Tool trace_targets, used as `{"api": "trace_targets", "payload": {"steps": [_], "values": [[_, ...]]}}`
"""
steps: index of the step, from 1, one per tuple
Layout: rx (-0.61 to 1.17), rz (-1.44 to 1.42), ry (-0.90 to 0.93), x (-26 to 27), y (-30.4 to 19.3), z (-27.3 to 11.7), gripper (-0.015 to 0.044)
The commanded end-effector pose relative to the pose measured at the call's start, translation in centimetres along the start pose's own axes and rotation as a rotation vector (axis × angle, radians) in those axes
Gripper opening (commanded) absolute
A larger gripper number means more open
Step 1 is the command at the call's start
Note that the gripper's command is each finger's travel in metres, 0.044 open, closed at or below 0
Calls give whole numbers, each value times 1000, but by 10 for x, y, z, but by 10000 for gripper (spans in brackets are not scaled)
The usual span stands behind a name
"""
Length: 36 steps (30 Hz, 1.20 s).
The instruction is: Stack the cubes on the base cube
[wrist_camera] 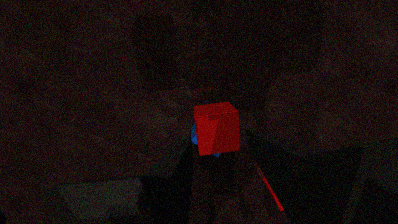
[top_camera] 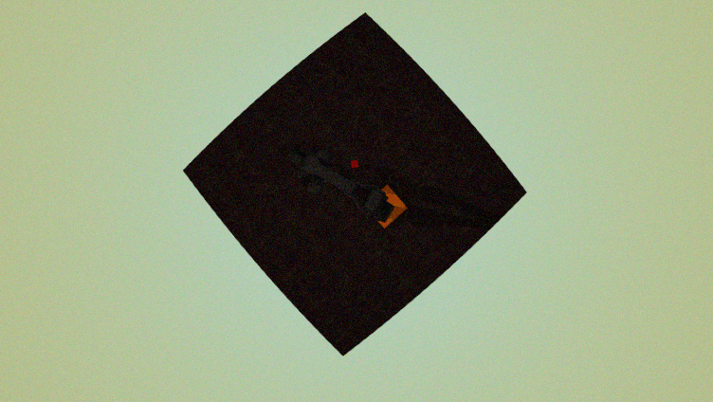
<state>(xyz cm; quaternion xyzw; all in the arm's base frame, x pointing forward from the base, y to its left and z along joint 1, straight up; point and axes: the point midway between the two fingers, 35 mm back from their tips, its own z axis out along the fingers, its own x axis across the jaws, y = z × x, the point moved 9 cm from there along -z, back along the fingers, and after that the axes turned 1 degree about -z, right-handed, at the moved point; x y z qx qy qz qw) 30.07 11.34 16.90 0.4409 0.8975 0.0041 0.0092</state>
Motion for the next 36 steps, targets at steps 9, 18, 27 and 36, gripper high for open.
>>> {"api": "trace_targets", "payload": {"steps": [9, 18, 27, 36], "values": [[-5, 41, -2, -5, -3, -15, 257], [-17, 589, -6, -54, -56, -37, 265], [-1, 1137, -7, -87, -121, -55, 265], [2, 1178, -7, -90, -125, -37, 265]]}}
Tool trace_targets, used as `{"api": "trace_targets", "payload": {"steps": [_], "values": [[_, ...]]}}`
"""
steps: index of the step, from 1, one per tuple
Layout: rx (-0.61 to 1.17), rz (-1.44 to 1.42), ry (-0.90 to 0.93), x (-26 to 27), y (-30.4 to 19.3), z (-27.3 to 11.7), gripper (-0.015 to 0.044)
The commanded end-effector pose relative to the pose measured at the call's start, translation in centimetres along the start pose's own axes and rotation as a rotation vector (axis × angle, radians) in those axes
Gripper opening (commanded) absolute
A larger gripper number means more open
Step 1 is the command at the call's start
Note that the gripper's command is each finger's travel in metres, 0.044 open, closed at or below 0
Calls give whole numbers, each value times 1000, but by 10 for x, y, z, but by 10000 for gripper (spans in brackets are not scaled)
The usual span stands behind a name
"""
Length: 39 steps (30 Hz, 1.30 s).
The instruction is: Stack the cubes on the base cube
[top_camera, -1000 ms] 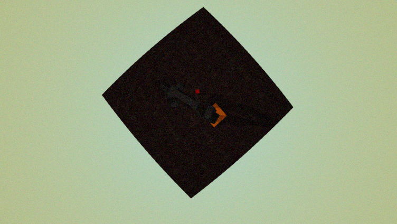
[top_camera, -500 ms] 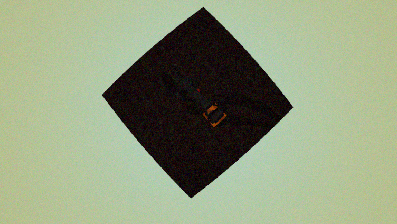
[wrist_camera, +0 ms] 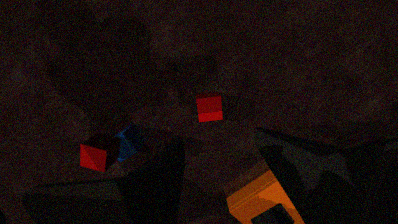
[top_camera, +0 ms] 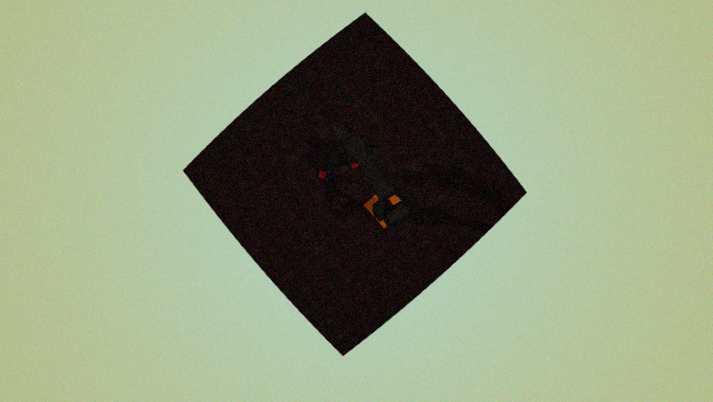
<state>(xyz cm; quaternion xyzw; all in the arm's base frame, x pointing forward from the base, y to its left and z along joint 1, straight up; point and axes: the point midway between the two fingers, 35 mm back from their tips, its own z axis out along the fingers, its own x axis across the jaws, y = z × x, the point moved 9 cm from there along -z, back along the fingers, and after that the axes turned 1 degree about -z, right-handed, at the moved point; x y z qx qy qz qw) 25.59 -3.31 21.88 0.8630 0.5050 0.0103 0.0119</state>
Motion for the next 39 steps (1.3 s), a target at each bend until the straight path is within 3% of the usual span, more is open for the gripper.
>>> {"api": "trace_targets", "payload": {"steps": [1, 6, 38, 39], "values": [[11, 9, -3, -1, 0, 22, 265], [11, 9, -4, -2, -2, 55, 265], [11, 9, -4, -2, -3, 104, 265], [11, 9, -4, -2, -3, 104, 239]]}}
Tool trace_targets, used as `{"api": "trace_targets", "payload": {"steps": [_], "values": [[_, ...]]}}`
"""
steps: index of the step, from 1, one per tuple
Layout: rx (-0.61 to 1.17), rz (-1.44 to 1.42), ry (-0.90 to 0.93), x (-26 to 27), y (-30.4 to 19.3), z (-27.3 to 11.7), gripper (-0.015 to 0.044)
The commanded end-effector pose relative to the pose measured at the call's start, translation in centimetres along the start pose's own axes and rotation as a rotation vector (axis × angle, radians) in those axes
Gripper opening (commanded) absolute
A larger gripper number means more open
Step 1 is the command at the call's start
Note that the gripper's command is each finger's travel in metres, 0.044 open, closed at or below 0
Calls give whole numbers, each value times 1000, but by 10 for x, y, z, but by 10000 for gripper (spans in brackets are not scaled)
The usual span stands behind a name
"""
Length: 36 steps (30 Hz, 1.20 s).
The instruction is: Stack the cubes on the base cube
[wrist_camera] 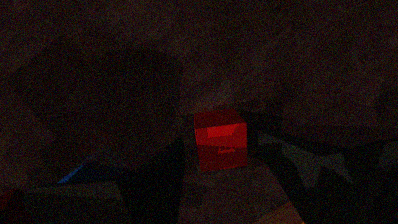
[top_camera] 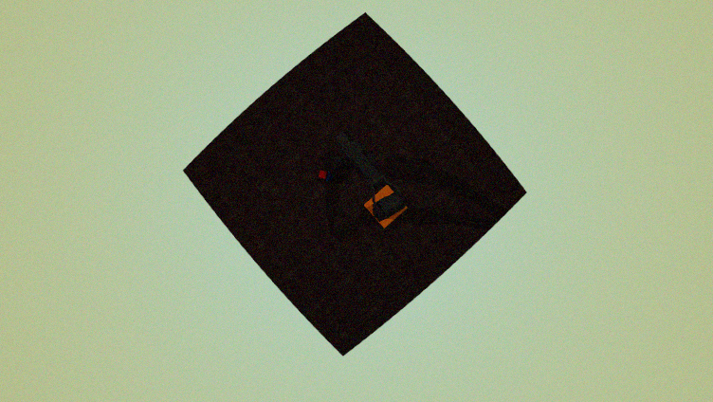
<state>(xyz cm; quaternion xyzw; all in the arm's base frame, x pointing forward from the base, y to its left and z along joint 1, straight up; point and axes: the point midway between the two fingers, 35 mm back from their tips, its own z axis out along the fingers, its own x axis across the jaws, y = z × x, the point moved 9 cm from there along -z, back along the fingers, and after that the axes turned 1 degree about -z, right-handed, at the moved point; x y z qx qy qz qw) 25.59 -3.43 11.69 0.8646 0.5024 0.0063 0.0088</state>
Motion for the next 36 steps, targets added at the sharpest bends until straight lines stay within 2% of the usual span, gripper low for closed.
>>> {"api": "trace_targets", "payload": {"steps": [1, 5, 11, 36], "values": [[2, 3, 0, 0, 0, 2, 213], [2, 3, 0, 0, 0, 2, 108], [2, 3, 0, 0, 1, -2, 105], [1, 3, 1, 1, 4, -80, 105]]}}
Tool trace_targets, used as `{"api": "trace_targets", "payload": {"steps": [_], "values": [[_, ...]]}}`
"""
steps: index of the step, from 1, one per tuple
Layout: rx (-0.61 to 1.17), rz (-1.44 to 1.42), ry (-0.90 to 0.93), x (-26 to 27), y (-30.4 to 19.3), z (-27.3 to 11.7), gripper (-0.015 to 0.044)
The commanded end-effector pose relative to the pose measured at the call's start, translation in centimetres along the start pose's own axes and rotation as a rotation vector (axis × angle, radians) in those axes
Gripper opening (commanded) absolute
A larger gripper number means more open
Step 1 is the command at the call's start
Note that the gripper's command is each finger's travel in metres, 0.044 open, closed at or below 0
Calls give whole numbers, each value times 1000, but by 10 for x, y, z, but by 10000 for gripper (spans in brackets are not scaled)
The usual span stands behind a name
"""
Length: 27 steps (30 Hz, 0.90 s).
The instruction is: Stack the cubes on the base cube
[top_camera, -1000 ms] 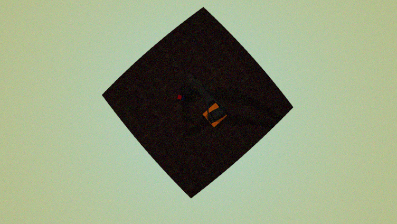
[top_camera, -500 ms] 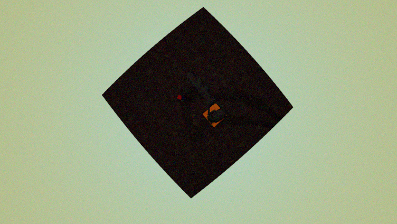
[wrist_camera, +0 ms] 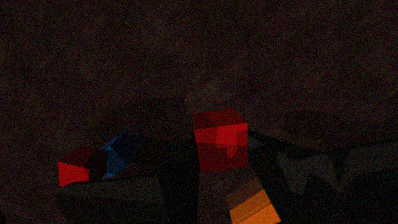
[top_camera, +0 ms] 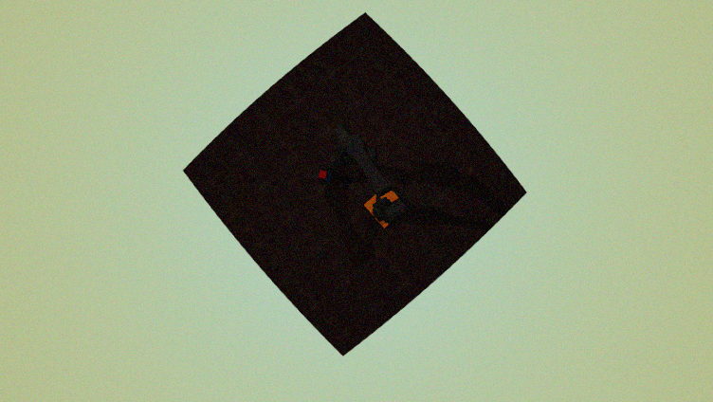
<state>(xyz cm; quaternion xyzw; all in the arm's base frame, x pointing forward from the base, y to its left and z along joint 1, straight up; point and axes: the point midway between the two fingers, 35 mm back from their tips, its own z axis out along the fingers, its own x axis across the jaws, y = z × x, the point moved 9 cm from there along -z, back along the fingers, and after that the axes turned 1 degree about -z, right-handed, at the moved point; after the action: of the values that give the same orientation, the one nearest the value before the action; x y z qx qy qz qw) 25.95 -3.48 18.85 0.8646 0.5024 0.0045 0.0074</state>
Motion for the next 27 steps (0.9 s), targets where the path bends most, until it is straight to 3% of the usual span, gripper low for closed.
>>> {"api": "trace_targets", "payload": {"steps": [1, 12, 27], "values": [[-3, 3, 2, 0, -1, -12, 105], [-3, -18, 2, 0, -5, -36, 105], [-3, -483, 6, 44, -16, -32, 105]]}}
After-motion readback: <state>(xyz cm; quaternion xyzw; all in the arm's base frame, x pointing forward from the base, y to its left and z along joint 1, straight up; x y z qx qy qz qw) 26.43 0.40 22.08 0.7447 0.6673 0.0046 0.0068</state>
